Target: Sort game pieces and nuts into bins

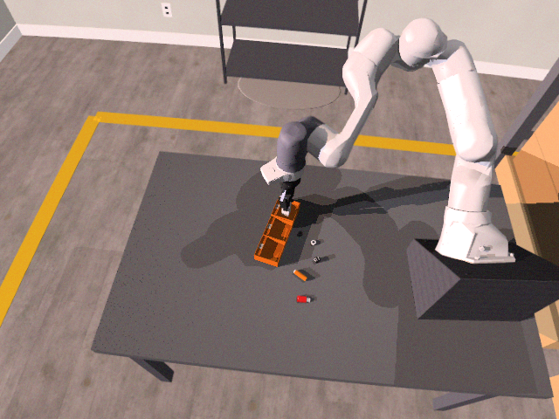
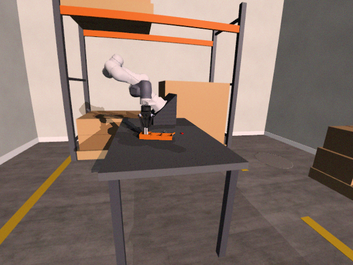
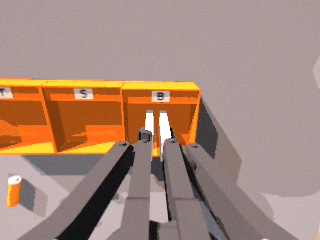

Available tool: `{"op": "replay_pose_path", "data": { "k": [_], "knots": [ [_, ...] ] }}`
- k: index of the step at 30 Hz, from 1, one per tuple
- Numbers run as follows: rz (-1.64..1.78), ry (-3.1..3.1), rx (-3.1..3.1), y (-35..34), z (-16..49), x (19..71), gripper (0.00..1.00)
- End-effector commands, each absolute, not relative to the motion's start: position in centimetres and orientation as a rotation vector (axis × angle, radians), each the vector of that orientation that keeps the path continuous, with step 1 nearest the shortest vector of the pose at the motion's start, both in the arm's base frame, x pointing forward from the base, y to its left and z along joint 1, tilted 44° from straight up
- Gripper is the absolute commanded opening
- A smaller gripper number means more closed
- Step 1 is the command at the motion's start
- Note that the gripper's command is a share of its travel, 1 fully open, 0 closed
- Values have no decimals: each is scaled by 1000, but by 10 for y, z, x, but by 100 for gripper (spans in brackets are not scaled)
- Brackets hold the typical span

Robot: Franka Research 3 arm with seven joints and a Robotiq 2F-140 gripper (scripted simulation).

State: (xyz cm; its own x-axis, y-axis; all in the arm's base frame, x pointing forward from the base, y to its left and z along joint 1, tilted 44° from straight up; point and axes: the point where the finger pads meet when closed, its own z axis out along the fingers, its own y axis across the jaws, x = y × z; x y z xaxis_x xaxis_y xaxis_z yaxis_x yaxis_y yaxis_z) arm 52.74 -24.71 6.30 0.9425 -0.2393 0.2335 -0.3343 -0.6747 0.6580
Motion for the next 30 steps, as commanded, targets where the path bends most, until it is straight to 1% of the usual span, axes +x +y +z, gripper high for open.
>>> {"op": "replay_pose_path", "data": {
  "k": [1,30],
  "knots": [
    [167,-408,2340,-248,63,528,5],
    [167,-408,2340,-236,75,528,5]
  ]
}}
